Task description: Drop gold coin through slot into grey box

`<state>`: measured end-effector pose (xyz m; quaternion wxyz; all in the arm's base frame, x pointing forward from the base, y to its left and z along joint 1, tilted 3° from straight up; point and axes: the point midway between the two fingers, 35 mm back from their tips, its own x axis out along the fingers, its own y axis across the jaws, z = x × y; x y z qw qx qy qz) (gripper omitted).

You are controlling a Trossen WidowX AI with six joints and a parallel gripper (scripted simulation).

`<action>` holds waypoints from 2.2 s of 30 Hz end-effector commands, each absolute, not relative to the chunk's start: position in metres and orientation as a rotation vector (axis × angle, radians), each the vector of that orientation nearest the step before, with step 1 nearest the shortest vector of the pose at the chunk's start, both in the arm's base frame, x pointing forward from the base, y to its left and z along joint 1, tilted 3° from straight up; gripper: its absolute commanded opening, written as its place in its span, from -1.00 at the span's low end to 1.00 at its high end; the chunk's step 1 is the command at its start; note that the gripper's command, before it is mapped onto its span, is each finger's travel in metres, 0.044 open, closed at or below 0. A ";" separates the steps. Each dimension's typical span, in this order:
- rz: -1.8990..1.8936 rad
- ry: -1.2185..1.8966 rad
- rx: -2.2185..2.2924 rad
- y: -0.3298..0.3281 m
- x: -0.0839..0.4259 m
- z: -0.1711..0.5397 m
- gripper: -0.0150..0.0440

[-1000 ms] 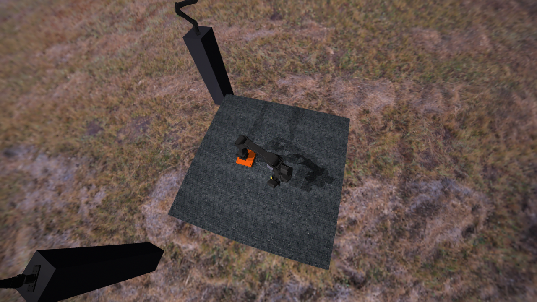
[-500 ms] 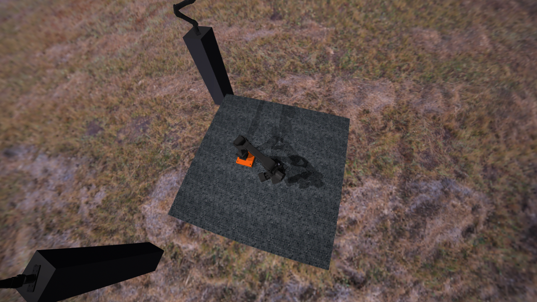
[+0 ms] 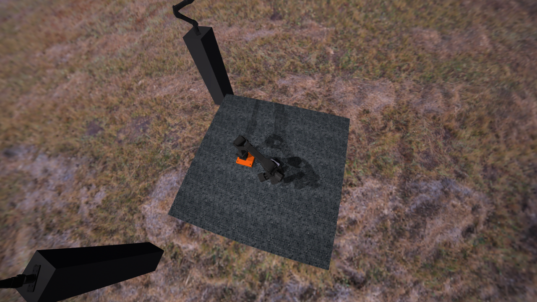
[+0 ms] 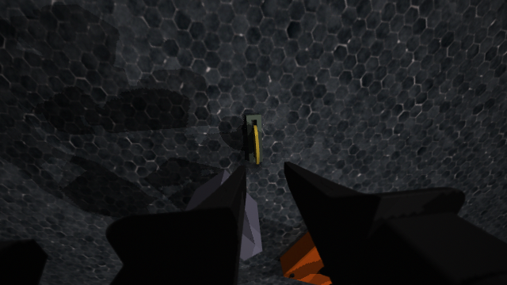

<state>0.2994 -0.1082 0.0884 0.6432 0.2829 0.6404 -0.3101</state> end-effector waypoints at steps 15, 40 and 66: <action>-0.705 1.461 0.653 -0.108 0.301 0.058 0.05; -0.705 1.461 0.653 -0.109 0.300 0.018 0.05; -0.705 1.461 0.653 -0.109 0.301 0.024 -0.49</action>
